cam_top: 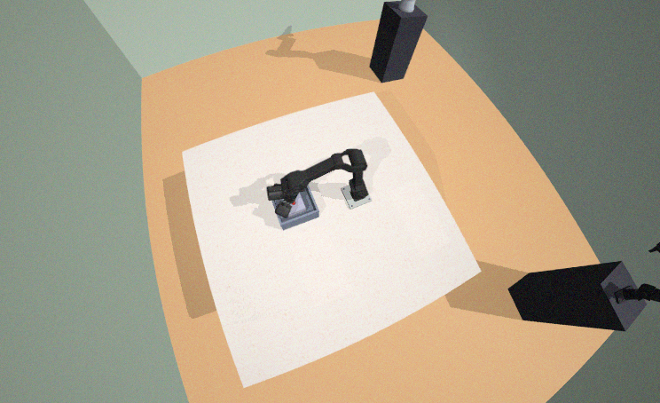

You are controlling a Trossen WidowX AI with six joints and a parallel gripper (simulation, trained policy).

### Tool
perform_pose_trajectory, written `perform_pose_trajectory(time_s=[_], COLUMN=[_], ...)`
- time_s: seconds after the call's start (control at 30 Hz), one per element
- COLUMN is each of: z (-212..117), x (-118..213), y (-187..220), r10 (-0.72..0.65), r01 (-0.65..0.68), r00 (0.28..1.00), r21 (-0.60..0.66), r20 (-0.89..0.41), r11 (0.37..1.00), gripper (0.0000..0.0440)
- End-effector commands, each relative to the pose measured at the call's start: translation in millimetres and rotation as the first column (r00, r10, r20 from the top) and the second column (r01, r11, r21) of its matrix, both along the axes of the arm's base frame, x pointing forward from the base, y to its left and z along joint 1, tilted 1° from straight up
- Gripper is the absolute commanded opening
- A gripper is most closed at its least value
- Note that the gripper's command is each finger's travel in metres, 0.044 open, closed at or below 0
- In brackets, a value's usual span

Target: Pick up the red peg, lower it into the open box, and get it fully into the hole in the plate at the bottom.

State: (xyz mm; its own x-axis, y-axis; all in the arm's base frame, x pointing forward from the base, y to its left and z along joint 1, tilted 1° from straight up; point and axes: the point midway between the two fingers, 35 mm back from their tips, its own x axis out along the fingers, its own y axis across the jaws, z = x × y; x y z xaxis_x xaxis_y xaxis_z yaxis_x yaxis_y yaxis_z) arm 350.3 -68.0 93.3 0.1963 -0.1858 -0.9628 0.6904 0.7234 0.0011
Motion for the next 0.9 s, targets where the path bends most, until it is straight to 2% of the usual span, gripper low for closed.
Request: perform_pose_trajectory(time_s=[0.0, 0.17, 0.73, 0.87], z=[6.4, 15.6, 60.8, 63.1], x=[8.7, 21.0, 66.9, 69.0], y=[-0.3, 4.7, 35.2, 36.9], r10=[0.011, 0.023, 0.088, 0.092], r01=[-0.011, -0.023, -0.099, -0.104], r00=[1.0, 1.0, 0.994, 0.993], r21=[0.02, 0.057, 0.17, 0.173], r20=[-0.01, -0.007, 0.071, 0.078], r11=[1.0, 0.998, 0.98, 0.979], gripper=[0.0308, 0.0439, 0.044, 0.044])
